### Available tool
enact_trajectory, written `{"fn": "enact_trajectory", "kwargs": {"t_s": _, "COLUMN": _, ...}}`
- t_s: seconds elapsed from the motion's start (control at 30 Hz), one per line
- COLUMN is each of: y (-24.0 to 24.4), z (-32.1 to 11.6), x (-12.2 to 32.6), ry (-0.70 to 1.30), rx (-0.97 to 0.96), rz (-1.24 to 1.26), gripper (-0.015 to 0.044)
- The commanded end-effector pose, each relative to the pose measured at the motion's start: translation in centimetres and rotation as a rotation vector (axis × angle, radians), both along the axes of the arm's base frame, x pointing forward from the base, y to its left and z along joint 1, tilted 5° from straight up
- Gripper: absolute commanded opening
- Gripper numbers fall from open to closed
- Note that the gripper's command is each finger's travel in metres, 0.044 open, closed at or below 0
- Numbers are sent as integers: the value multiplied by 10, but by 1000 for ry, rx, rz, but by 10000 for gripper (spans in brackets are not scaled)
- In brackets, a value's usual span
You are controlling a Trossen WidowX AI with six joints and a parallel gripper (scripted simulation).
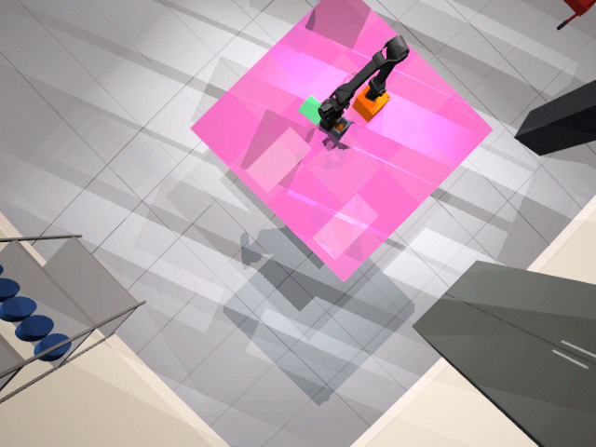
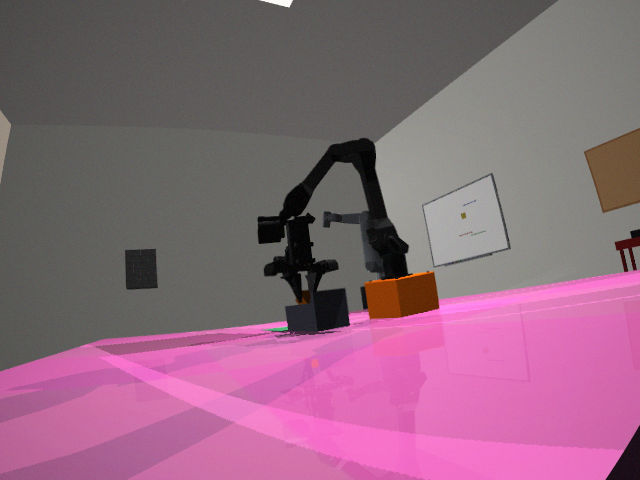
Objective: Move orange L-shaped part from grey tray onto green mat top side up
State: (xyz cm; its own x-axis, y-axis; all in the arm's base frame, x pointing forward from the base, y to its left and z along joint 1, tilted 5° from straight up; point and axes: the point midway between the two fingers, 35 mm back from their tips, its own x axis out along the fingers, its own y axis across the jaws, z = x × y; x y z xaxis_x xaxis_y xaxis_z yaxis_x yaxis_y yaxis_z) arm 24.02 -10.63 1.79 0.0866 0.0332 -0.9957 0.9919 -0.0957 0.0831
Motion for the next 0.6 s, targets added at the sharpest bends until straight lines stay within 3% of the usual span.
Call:
{"fn": "enact_trajectory", "kwargs": {"t_s": 0.0, "y": 0, "z": 0, "x": 0, "ry": 0, "rx": 0, "rz": 0, "gripper": 30}}
{"fn": "enact_trajectory", "kwargs": {"t_s": 0.07, "y": 0, "z": 0, "x": 0, "ry": 0, "rx": 0, "rz": 0, "gripper": 0}}
{"fn": "enact_trajectory", "kwargs": {"t_s": 0.57, "y": 0, "z": 15, "x": -1, "ry": 1, "rx": 3, "rz": -3, "gripper": 0}}
